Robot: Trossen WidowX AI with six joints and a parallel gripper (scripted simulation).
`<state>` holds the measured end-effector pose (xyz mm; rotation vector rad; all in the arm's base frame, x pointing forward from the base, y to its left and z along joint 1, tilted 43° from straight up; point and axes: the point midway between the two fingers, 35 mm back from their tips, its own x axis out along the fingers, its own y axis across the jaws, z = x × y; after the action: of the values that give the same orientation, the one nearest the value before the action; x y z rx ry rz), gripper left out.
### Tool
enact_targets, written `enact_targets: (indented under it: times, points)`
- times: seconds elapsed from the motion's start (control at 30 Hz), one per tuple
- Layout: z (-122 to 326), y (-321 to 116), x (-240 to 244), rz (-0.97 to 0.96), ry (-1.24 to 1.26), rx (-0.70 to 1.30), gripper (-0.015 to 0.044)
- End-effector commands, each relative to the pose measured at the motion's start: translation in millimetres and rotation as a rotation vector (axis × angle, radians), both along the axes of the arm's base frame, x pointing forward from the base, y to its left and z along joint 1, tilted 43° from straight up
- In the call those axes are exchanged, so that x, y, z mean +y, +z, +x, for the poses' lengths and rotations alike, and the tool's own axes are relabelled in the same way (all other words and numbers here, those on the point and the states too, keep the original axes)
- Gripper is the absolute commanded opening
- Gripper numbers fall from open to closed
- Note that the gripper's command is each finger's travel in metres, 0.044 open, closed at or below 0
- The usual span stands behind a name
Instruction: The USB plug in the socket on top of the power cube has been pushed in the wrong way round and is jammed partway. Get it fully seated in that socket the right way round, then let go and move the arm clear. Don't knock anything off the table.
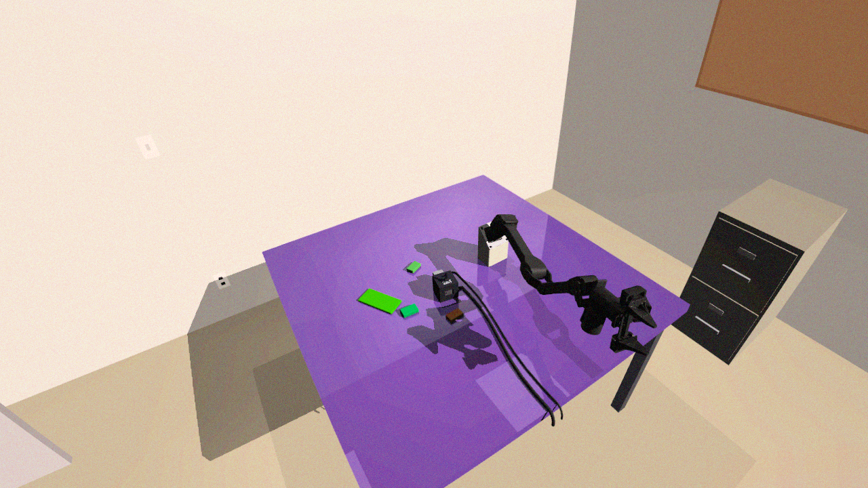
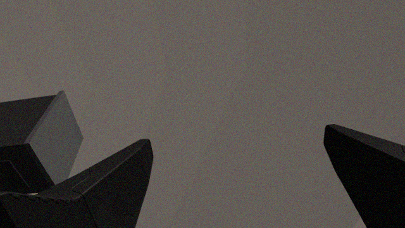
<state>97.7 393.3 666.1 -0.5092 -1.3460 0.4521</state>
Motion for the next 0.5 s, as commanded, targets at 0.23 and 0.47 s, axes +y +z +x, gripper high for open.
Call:
enact_targets:
  times: [0.23,0.47]
  points:
    - [-45.8,50.8,-95.7,0.249,-0.015,-0.056,0.044]
    - [-75.5,83.8,-207.2,0.535,0.053,-0.027,0.044]
